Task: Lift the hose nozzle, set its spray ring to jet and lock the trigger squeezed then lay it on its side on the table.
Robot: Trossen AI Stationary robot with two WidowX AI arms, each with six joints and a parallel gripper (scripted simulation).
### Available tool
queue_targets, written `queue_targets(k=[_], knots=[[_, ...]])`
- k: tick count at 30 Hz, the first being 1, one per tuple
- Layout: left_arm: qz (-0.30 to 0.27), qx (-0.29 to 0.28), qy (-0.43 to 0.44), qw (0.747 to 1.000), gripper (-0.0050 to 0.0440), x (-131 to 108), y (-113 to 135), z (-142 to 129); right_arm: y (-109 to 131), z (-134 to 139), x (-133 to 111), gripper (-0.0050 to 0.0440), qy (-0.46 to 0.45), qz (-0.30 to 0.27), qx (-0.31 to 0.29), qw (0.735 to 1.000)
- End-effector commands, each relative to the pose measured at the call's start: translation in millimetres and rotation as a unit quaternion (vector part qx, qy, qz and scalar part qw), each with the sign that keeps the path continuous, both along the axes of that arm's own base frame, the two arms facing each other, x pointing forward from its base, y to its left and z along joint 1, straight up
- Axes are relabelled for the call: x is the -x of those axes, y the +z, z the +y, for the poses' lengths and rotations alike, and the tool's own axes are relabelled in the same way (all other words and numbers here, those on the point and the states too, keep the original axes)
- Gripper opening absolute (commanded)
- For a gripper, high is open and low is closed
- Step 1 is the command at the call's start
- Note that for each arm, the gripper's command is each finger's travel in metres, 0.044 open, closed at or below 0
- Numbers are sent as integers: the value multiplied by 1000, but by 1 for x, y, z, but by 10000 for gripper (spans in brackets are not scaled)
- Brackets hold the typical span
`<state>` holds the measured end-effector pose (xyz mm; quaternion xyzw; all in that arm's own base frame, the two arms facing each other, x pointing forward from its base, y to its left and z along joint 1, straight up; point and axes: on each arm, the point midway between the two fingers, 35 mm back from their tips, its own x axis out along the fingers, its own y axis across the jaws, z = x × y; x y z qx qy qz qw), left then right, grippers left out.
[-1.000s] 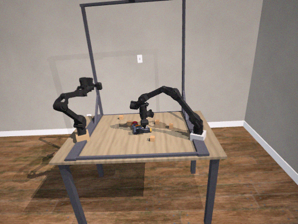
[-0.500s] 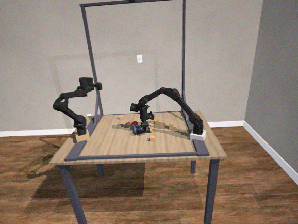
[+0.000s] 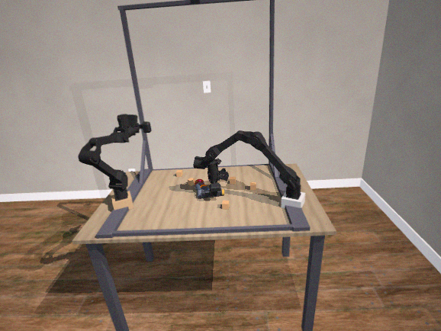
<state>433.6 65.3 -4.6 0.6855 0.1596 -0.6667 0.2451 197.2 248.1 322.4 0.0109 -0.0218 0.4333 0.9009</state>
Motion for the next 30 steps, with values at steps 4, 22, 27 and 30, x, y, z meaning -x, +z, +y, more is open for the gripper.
queue_targets(k=[4,22,27,30], knots=[[-8,1,3,1000,367,-4,2,-1,8,-2,0,408,-3,-6,-8,1000],[-8,1,3,1000,170,-4,2,-1,8,-2,0,408,-3,-6,-8,1000],[-9,1,47,999,170,-5,3,-1,8,-2,0,408,-3,-6,-8,1000],[-9,1,73,997,170,-5,4,-2,8,-2,0,408,-3,-6,-8,1000]])
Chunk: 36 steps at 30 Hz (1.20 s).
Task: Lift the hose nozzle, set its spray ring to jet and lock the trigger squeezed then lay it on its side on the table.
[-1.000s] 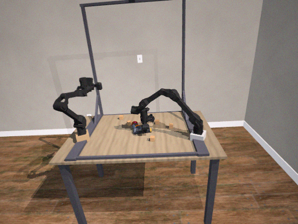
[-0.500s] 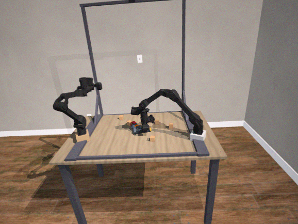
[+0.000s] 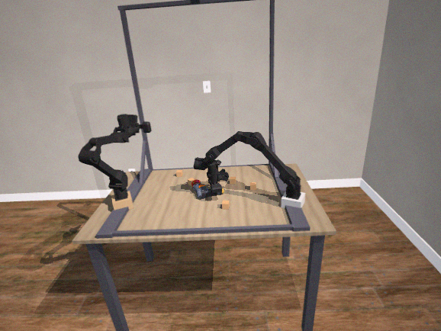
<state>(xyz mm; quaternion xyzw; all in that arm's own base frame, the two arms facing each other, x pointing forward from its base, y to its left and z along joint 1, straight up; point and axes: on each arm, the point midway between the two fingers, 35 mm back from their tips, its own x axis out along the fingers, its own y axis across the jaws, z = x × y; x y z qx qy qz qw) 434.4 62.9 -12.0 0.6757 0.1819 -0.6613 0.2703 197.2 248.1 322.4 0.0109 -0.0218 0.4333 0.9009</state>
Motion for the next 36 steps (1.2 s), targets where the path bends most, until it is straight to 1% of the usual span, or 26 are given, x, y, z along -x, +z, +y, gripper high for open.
queue_targets(k=[1,3,4,17,18,20,21,30,32,36], knots=[[-13,-4,19,1000,170,-4,11,1,8,-2,0,408,-3,-6,-8,1000],[-13,-4,19,1000,170,-4,11,1,8,-2,0,408,-3,-6,-8,1000],[-13,-5,53,998,170,-4,12,1,8,-2,0,408,-3,-6,-8,1000],[-18,-7,162,987,170,-8,16,-1,8,-2,0,408,-3,-6,-8,1000],[-17,-7,144,989,170,-7,15,-1,8,-2,0,408,-3,-6,-8,1000],[-17,-7,144,989,170,-7,15,-1,8,-2,0,408,-3,-6,-8,1000],[-19,-7,177,984,170,-8,16,-1,8,-2,0,408,-3,-6,-8,1000],[-23,-7,251,968,170,-12,20,-3,8,-2,0,408,-3,-6,-8,1000],[-23,-7,231,973,170,-12,20,-2,8,-2,0,408,-3,-6,-8,1000],[-23,-7,231,973,170,-12,20,-2,8,-2,0,408,-3,-6,-8,1000]])
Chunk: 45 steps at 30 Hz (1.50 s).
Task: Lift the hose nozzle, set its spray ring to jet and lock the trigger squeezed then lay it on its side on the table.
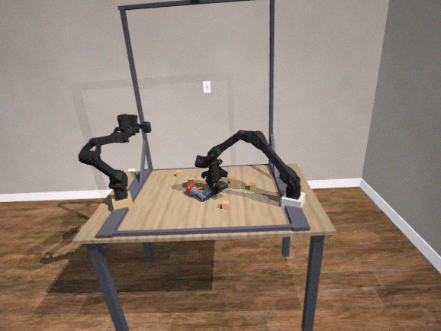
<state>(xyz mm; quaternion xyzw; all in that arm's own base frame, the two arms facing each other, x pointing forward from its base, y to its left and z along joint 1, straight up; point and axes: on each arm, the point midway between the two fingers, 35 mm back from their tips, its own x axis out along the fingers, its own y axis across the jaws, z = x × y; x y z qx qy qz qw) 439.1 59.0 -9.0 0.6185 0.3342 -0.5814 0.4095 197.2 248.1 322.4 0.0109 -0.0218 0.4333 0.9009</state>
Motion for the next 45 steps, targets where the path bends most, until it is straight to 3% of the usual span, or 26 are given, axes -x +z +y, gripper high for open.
queue_targets(k=[1,15,18,30,36,45], knots=[[-22,-6,4,1000,170,-7,17,2,8,-2,0,408,-3,-6,-8,1000],[-25,-4,138,990,170,-7,18,1,8,-2,0,408,-3,-6,-8,1000],[-25,-4,121,992,170,-7,18,1,8,-2,0,408,-3,-6,-8,1000],[-27,-1,244,969,170,-8,19,0,8,-2,0,408,-3,-6,-8,1000],[-27,-2,223,974,170,-8,19,0,8,-2,0,408,-3,-6,-8,1000],[-27,0,321,947,170,-8,19,-1,8,-2,0,408,-3,-6,-8,1000]])
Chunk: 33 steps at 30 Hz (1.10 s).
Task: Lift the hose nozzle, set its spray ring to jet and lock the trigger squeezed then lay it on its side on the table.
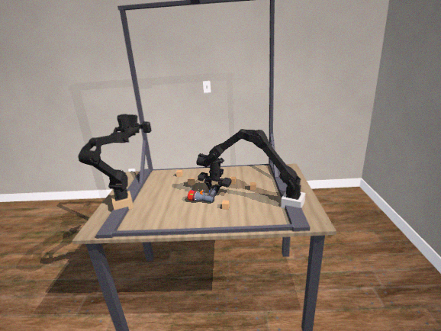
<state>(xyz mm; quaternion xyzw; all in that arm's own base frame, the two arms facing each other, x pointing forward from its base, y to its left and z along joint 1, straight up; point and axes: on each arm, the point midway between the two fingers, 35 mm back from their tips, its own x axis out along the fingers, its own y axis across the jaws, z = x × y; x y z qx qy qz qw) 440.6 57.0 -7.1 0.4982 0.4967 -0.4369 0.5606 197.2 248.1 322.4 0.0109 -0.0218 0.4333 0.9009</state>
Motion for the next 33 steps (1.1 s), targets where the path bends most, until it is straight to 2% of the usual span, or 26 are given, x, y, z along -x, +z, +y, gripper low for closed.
queue_targets(k=[1,4,7,8,19,25,26,33], knots=[[-22,-6,43,999,170,-7,16,1,8,-2,0,408,-3,-6,-8,1000],[-22,-6,68,997,170,-7,16,1,8,-2,0,408,-3,-6,-8,1000],[-22,-6,51,998,170,-7,16,1,8,-2,0,408,-3,-6,-8,1000],[-22,-5,84,996,170,-7,16,1,8,-2,0,408,-3,-6,-8,1000],[-21,-3,175,984,170,-8,16,1,8,-2,0,408,-3,-6,-8,1000],[-21,-4,154,988,170,-8,15,1,8,-2,0,408,-3,-6,-8,1000],[-21,-3,188,982,170,-8,15,1,8,-2,0,408,-3,-6,-8,1000],[-20,-2,245,969,170,-8,15,0,8,-2,0,408,-3,-6,-8,1000]])
